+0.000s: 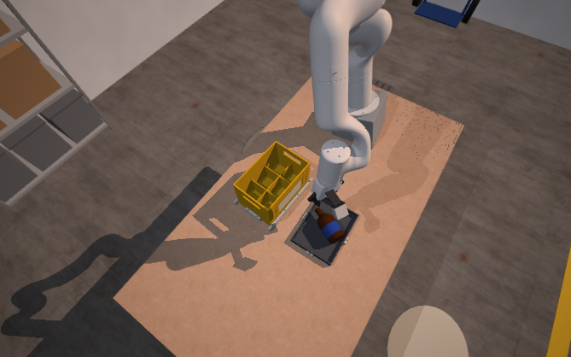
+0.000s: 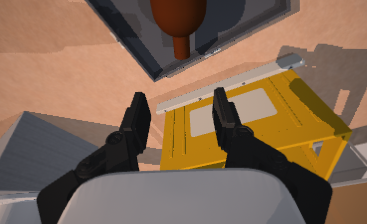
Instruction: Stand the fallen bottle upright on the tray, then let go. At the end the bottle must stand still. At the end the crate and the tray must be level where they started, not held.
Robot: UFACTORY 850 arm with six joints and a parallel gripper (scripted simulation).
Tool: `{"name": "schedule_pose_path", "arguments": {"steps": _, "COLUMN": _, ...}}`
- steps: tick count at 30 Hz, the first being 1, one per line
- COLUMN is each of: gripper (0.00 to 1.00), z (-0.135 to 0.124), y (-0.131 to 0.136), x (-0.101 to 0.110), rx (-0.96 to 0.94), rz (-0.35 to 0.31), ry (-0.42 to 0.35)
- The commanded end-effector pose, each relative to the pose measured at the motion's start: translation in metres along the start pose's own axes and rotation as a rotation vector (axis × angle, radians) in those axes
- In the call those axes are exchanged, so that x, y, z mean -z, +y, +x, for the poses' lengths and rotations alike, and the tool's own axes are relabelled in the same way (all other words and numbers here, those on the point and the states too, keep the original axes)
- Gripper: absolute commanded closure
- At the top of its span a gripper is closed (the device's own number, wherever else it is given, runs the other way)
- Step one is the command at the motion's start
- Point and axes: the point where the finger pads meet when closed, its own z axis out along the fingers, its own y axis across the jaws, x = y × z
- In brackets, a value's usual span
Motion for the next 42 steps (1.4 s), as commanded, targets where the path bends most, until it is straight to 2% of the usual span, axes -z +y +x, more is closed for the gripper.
{"name": "schedule_pose_path", "arguments": {"steps": 1, "gripper": 0.35, "z": 0.001, "y": 0.001, "x": 0.001, "rx": 0.000, "rz": -0.001, "ry": 0.001}}
{"name": "schedule_pose_path", "arguments": {"steps": 19, "gripper": 0.35, "z": 0.001, "y": 0.001, "x": -0.008, "rx": 0.000, "rz": -0.001, "ry": 0.001}}
{"name": "schedule_pose_path", "arguments": {"steps": 29, "gripper": 0.35, "z": 0.001, "y": 0.001, "x": -0.035, "rx": 0.000, "rz": -0.001, "ry": 0.001}}
{"name": "schedule_pose_path", "arguments": {"steps": 31, "gripper": 0.35, "z": 0.001, "y": 0.001, "x": -0.035, "rx": 0.000, "rz": -0.001, "ry": 0.001}}
{"name": "schedule_pose_path", "arguments": {"steps": 42, "gripper": 0.35, "z": 0.001, "y": 0.001, "x": -0.074, "rx": 0.000, "rz": -0.001, "ry": 0.001}}
